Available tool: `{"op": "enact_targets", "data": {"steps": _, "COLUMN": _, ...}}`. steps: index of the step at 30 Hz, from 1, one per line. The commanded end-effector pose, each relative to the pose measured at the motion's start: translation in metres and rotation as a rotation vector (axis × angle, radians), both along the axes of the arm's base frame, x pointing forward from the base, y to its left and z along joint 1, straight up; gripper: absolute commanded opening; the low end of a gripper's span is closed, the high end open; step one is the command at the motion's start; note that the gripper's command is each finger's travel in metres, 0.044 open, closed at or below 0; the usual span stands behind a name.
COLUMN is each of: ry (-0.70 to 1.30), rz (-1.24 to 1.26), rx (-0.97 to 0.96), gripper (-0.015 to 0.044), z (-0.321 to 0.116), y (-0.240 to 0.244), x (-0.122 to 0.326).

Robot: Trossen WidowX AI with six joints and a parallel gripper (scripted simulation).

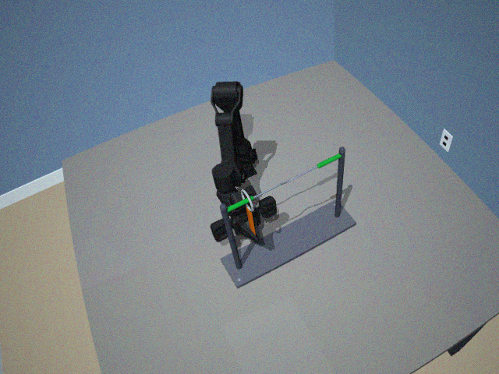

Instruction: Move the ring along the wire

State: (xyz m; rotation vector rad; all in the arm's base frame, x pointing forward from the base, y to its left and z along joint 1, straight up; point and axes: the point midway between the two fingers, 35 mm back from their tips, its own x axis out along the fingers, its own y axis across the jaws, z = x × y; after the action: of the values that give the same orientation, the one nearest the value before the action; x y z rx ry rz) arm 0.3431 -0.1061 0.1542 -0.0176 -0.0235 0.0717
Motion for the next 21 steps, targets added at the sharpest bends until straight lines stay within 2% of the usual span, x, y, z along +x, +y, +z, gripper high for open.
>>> {"op": "enact_targets", "data": {"steps": 1, "ry": -0.001, "rz": -0.004, "rx": 0.004, "gripper": -0.0150, "z": 0.001, "y": -0.001, "x": 0.000}}
{"op": "enact_targets", "data": {"steps": 21, "ry": 0.000, "rz": -0.004, "rx": 0.005, "gripper": -0.0150, "z": 0.001, "y": 0.012, "x": -0.001}}
